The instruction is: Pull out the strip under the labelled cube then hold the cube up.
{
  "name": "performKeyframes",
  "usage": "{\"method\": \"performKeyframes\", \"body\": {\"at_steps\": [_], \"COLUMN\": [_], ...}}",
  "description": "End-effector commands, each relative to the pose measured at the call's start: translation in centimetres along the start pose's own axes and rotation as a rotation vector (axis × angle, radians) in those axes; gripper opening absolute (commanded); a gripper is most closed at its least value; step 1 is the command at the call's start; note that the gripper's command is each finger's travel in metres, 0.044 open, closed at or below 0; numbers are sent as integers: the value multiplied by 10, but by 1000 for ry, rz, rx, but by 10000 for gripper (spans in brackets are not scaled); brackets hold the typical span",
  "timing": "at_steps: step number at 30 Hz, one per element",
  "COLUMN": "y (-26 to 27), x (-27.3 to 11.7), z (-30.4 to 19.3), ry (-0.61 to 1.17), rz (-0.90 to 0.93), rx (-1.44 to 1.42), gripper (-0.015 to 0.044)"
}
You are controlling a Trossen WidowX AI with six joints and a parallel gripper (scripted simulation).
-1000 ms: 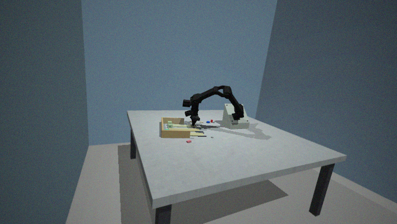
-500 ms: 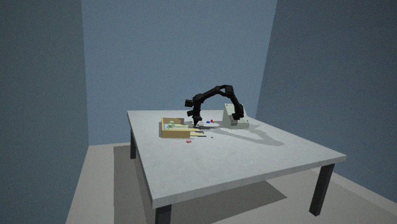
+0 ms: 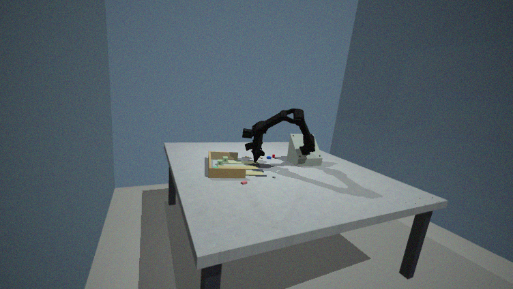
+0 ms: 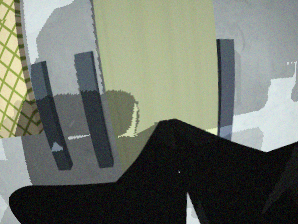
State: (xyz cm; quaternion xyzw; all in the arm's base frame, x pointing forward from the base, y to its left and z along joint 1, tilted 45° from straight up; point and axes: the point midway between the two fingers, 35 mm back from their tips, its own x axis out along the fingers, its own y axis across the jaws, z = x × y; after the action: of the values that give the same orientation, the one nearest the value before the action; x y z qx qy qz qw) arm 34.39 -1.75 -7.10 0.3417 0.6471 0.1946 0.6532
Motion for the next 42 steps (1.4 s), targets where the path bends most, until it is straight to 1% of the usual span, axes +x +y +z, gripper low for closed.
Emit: {"method": "performKeyframes", "body": {"at_steps": [1, 42], "y": [0, 0], "x": [5, 5], "z": [-13, -74], "ry": [23, 26], "rz": [-1, -1], "rx": [7, 10], "gripper": [0, 0]}}
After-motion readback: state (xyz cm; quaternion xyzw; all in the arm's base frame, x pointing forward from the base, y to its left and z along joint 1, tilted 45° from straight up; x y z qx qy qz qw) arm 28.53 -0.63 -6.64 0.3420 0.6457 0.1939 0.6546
